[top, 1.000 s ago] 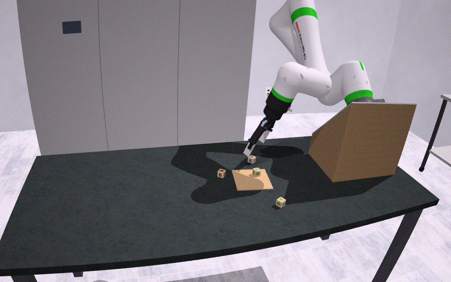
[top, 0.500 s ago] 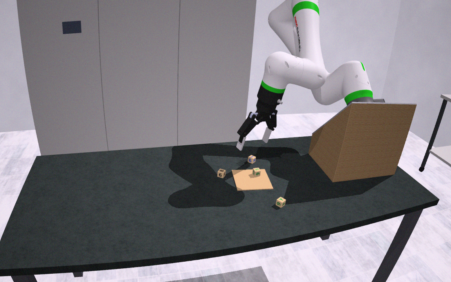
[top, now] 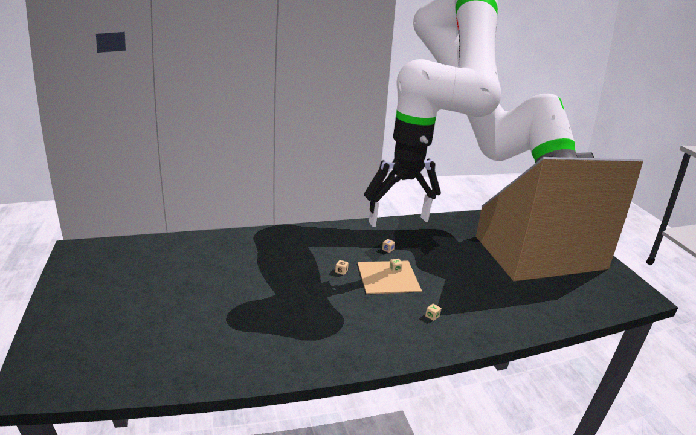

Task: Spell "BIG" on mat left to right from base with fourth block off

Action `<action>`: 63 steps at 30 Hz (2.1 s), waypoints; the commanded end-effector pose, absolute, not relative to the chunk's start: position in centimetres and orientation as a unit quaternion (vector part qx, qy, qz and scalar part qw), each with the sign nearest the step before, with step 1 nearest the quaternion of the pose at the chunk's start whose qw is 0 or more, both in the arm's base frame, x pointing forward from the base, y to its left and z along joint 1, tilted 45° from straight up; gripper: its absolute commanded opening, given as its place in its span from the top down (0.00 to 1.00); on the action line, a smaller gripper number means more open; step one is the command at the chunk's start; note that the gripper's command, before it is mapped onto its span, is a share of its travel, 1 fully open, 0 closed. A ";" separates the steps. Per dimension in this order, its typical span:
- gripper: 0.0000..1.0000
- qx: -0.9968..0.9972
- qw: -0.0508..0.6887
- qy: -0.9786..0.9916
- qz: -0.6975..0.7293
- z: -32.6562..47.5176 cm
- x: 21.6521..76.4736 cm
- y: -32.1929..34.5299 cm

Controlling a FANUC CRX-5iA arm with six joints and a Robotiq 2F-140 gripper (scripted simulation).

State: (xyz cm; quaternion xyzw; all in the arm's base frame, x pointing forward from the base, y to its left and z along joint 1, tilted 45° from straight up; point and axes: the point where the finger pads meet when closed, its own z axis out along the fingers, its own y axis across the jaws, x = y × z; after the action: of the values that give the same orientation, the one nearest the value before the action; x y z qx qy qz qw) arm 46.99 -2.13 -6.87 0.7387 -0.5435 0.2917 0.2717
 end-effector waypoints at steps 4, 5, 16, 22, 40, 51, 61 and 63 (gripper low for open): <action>0.00 0.724 0.266 -0.572 0.279 -7.2 46.6 -0.6; 0.00 0.724 0.266 -0.572 0.279 -7.2 46.6 -0.6; 0.00 0.724 0.266 -0.572 0.279 -7.2 46.6 -0.6; 0.00 0.695 0.252 -0.607 0.292 -7.3 46.6 -0.8; 0.00 0.547 0.182 -0.743 0.340 -8.0 46.8 -1.4; 0.00 0.429 0.129 -0.817 0.363 -8.4 46.9 -1.9; 0.00 0.324 0.083 -0.864 0.376 -8.8 46.9 -2.3; 0.00 0.302 0.074 -0.872 0.378 -8.9 46.9 -2.4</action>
State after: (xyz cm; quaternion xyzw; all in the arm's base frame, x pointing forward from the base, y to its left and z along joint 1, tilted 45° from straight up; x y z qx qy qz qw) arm 46.91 -2.22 -8.73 0.3498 -0.8549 0.3704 0.0981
